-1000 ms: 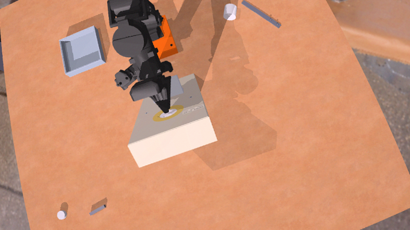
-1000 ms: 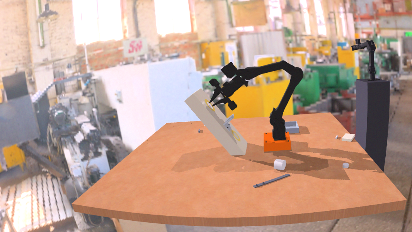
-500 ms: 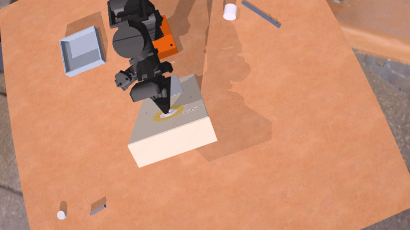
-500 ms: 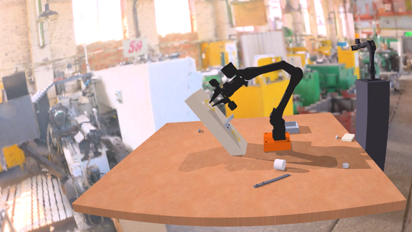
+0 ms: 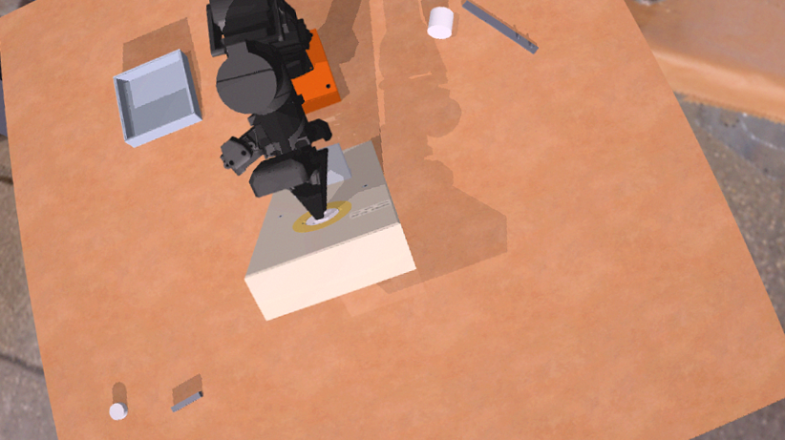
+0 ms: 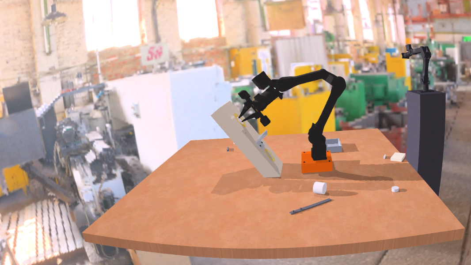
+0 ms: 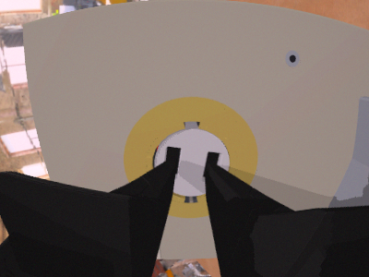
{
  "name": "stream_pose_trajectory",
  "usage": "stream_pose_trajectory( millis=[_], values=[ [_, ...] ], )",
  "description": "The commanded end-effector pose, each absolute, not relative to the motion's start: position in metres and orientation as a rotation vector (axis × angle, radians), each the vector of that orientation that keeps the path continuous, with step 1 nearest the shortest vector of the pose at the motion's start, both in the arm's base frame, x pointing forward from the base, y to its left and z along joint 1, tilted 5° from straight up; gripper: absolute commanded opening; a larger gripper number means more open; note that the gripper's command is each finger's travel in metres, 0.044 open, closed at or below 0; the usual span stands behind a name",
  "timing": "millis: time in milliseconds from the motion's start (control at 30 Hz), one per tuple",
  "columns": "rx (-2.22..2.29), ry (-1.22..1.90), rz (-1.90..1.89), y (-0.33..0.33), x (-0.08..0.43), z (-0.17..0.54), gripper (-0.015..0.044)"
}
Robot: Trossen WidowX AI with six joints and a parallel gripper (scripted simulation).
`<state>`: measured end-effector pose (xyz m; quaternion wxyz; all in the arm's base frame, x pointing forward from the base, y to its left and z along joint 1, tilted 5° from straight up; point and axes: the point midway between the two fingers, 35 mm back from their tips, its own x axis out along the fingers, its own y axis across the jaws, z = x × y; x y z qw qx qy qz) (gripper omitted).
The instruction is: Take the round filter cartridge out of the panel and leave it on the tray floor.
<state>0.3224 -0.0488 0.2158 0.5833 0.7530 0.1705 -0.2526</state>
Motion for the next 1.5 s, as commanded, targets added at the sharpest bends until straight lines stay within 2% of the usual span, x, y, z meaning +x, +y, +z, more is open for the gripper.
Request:
stream_pose_trajectory(
  millis=[0,1467],
  values=[
    [1.762,0.392,-0.592,-0.049,0.323,0.216,0.0088],
    [1.758,0.397,-0.591,-0.050,0.333,0.207,0.0081]
  ],
)
